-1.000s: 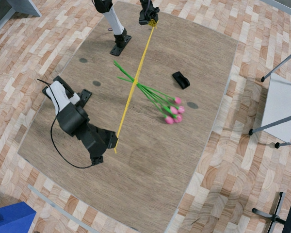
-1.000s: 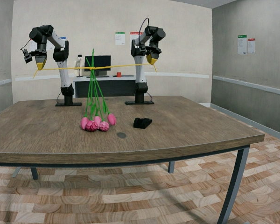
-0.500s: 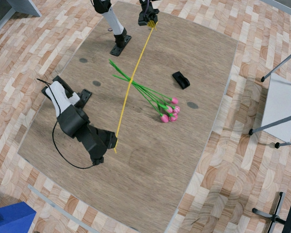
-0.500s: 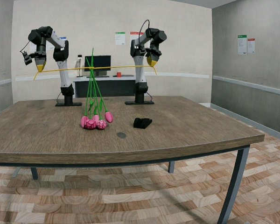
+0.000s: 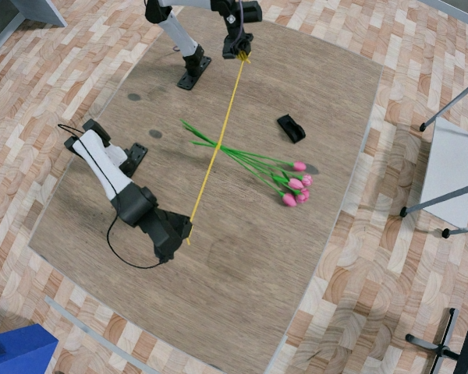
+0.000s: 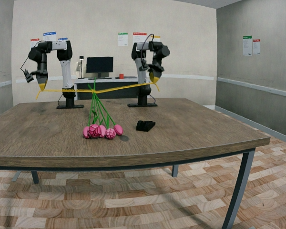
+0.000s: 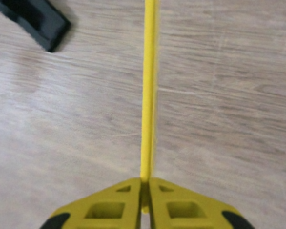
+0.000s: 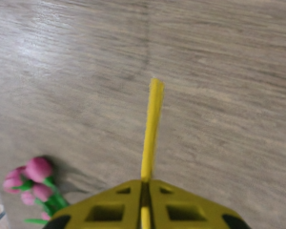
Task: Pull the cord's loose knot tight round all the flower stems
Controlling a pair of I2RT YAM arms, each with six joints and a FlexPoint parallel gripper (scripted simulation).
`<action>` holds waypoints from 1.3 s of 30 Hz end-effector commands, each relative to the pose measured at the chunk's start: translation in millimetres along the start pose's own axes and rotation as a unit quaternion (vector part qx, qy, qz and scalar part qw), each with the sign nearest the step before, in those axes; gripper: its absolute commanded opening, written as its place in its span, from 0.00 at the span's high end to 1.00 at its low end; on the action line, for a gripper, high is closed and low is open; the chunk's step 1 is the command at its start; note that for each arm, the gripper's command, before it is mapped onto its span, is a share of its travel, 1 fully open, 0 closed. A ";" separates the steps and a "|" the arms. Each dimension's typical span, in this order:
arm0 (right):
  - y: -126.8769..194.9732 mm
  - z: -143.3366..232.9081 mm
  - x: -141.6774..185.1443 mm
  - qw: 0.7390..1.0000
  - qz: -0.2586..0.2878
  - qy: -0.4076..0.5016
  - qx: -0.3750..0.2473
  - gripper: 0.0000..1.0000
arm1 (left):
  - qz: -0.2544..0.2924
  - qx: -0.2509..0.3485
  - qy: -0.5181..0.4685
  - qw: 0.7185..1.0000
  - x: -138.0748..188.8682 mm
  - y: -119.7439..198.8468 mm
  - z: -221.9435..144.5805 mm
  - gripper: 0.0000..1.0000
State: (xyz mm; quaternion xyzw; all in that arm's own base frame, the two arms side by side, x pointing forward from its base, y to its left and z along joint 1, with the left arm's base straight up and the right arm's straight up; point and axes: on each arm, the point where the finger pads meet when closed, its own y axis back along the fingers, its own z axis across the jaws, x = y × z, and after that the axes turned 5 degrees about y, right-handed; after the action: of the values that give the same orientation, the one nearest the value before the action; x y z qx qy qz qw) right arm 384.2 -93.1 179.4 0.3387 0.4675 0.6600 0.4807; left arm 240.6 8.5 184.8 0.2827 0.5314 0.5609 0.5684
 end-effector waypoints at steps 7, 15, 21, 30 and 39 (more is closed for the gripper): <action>-69.4 -9.7 -26.9 0.997 -0.061 0.007 -0.055 1.00 | 0.013 -0.041 -0.005 0.999 28.4 -75.1 -4.3 1.00; -118.0 -29.7 -27.2 0.997 -0.056 0.004 -0.047 1.00 | 0.018 -0.029 -0.001 0.999 43.5 -118.7 -21.0 1.00; -140.7 -37.7 -27.1 0.997 -0.057 0.004 -0.048 1.00 | 0.014 -0.034 -0.003 0.999 49.3 -141.4 -26.2 1.00; -141.1 -33.8 -30.0 0.996 -0.063 0.006 -0.056 1.00 | 0.013 -0.041 -0.005 0.999 50.2 -144.7 -25.5 1.00; -141.7 -34.2 -29.9 0.996 -0.062 0.006 -0.056 1.00 | 0.013 -0.041 -0.006 0.999 50.3 -144.7 -25.8 1.00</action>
State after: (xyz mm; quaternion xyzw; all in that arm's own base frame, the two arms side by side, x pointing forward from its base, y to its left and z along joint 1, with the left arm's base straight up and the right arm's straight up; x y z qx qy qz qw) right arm 393.1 -97.4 28.4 0.3088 0.4532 0.6681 0.5029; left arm 253.2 8.8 31.2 0.2685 0.5117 0.5685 0.5855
